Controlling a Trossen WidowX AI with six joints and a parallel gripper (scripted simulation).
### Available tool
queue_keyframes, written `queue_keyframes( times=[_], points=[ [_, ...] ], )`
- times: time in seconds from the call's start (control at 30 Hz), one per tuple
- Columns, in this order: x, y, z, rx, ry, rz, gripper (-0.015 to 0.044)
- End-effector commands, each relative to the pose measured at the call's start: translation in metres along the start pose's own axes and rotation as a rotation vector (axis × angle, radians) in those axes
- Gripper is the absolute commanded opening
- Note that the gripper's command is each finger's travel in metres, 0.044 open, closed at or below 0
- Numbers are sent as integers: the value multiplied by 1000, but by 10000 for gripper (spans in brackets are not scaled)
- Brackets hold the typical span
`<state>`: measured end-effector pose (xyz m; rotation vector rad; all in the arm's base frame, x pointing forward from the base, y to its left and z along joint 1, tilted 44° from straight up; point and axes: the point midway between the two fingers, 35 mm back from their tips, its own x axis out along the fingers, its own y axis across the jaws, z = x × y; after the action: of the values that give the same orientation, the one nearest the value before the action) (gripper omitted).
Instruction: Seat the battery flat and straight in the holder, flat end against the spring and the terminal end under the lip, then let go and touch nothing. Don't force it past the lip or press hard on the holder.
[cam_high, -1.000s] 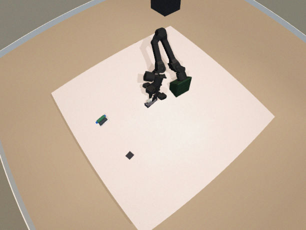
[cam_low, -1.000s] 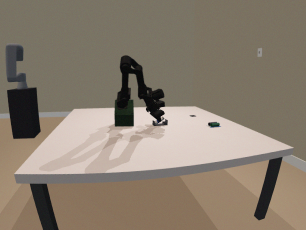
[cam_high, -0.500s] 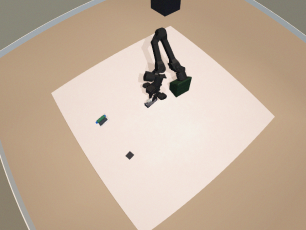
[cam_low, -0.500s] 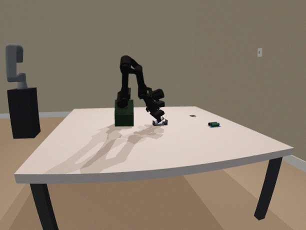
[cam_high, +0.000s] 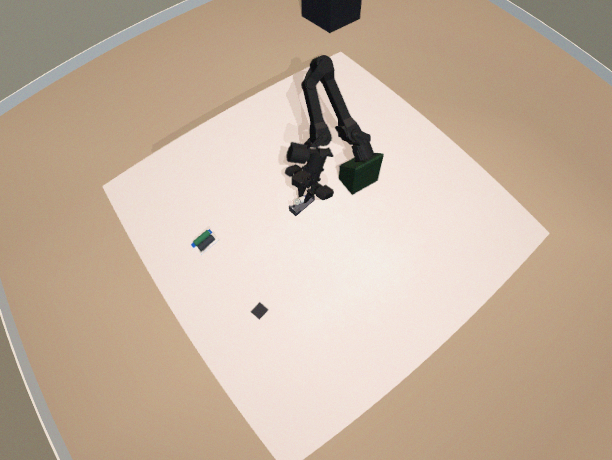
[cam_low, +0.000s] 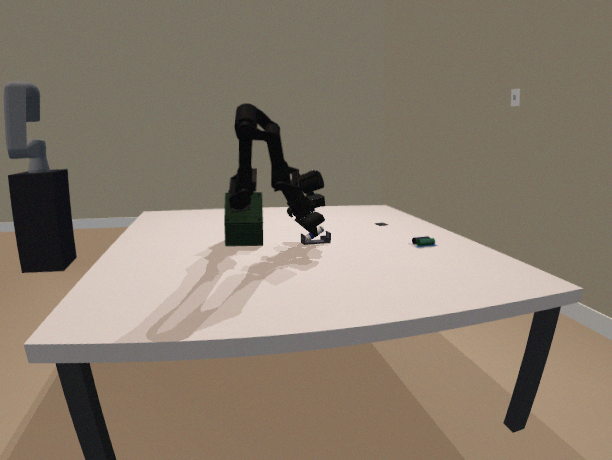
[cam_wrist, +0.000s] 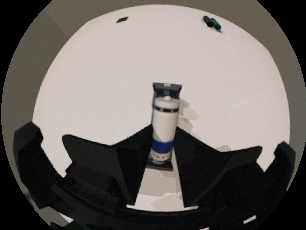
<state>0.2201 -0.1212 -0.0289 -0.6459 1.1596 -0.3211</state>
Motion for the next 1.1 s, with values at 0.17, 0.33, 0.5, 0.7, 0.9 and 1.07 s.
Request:
queue_keyframes(
  times=[0.17, 0.33, 0.5, 0.7, 0.9, 1.07],
  points=[
    [0, 1, -5, -3, 16, 2, 77],
    [0, 1, -5, -3, 17, 3, 77],
    [0, 1, -5, -3, 17, 3, 77],
    [0, 1, -5, -2, 22, 5, 77],
    [3, 3, -3, 4, 51, 17, 77],
    [5, 4, -1, 7, 75, 26, 77]
  ],
)
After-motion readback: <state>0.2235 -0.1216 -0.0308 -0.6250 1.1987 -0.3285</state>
